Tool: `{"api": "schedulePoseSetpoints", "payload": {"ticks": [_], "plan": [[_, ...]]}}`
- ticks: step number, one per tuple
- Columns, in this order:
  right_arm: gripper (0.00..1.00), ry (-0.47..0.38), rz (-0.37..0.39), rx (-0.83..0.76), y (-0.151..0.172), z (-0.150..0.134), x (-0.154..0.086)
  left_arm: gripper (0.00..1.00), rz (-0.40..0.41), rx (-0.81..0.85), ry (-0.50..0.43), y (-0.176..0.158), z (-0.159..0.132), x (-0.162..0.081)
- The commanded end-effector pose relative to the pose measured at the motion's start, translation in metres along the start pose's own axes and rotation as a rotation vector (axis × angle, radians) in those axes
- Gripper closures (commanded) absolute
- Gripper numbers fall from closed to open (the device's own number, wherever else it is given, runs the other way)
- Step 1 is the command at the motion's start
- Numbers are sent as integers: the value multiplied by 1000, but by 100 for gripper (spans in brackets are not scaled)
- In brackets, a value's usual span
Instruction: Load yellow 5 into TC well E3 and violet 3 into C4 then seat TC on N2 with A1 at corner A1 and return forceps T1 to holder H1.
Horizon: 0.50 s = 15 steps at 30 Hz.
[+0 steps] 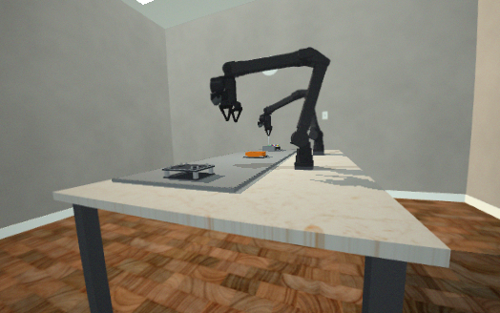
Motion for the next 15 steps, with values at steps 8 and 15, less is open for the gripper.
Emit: {"api": "schedulePoseSetpoints", "payload": {"ticks": [8, 15], "plan": [[93, -81, -37, -1, 2, 11, -50, 0, 9, 1, -36, 1, 6, -14], [93, -77, -35, -1, 1, 12, -47, 0, 9, 1, -36, 1, 6, -14]]}}
Point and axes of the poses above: on each arm, the point where the finger pads meet when closed, its own x axis out along the fingers, its own y axis across the jaws, z = x × y, the point moved 9 cm from there along -x, back along the fingers, and after that the axes turned 1 degree about -x, right-handed, at the moved point
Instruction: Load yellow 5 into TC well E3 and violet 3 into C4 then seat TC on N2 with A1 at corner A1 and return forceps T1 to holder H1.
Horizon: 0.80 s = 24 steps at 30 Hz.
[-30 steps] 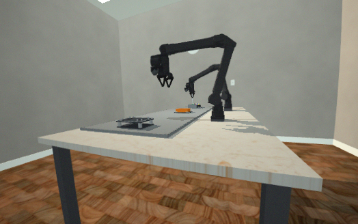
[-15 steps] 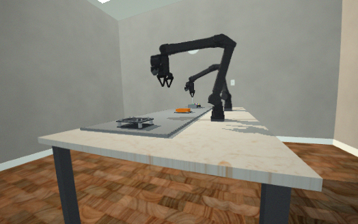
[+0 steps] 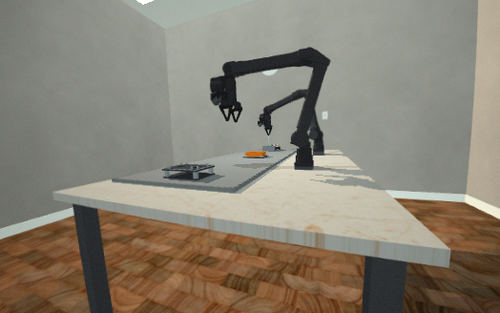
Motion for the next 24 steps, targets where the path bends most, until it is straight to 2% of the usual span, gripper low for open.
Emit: {"api": "schedulePoseSetpoints", "payload": {"ticks": [1, 24], "plan": [[93, -74, -33, -1, 1, 12, -40, 0, 9, 1, -36, 1, 6, -14], [93, -83, -38, -1, -1, 16, -33, 0, 9, 1, -36, 1, 6, -14]]}}
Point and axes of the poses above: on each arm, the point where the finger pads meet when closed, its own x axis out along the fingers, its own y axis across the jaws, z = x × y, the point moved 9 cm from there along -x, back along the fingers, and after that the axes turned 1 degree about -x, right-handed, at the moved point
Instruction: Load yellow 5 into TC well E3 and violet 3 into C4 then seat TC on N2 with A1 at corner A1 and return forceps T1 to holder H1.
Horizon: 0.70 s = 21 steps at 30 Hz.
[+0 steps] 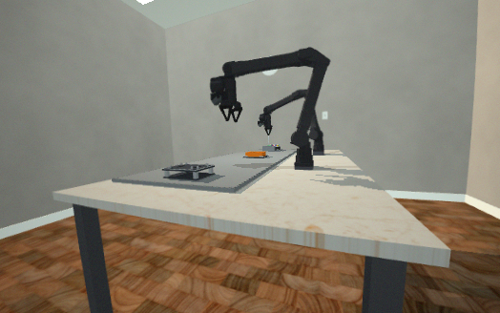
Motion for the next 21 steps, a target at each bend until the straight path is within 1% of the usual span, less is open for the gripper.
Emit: {"api": "schedulePoseSetpoints", "payload": {"ticks": [1, 12, 13, 14, 16, 21], "plan": [[93, -83, -38, -1, -1, 16, -33, 0, 9, 1, -36, 1, 6, -14], [93, -77, -35, -1, -1, 16, -26, 0, 9, 1, -36, 1, 6, -14], [93, -44, -23, -27, -9, -7, -16, 0, 9, 1, -36, 1, 6, -14], [93, -43, -24, -53, -12, -10, -16, 0, 9, 1, -36, 1, 6, -14], [93, -43, -24, -53, -12, -10, -16, 0, 9, 1, -36, 1, 6, -14], [93, -31, -23, -187, -25, -24, -18, 0, 9, 1, -36, 1, 6, -14]]}}
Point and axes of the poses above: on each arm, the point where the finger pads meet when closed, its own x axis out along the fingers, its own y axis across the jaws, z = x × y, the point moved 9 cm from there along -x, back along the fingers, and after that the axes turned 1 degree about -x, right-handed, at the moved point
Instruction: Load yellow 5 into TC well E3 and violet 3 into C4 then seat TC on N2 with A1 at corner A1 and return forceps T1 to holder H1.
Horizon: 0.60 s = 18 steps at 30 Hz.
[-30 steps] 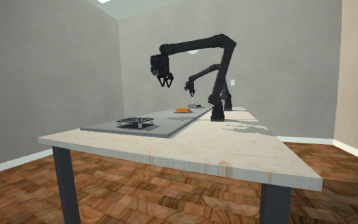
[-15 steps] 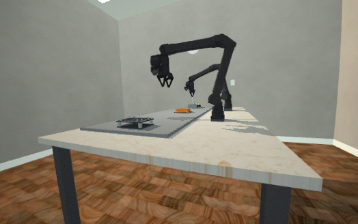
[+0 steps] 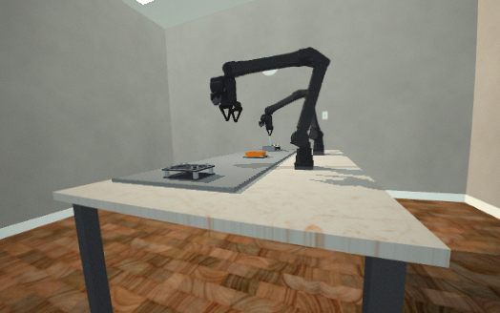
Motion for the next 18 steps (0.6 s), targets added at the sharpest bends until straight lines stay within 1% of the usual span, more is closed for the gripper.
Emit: {"api": "schedulePoseSetpoints", "payload": {"ticks": [1, 10, 12, 13, 18], "plan": [[93, -38, -27, -115, -15, -19, -23, 0, 9, 1, -36, 1, 6, -14], [93, -24, -25, -355, -37, -47, -28, 0, 9, 1, -36, 1, 6, -14], [93, -24, -25, -355, -37, -47, -28, 0, 9, 1, -36, 1, 6, -14], [93, -27, -30, -382, -40, -49, -30, 0, 9, 1, -36, 1, 6, -14], [93, -17, -28, -515, -52, -64, -29, 0, 9, 1, -36, 1, 6, -14]]}}
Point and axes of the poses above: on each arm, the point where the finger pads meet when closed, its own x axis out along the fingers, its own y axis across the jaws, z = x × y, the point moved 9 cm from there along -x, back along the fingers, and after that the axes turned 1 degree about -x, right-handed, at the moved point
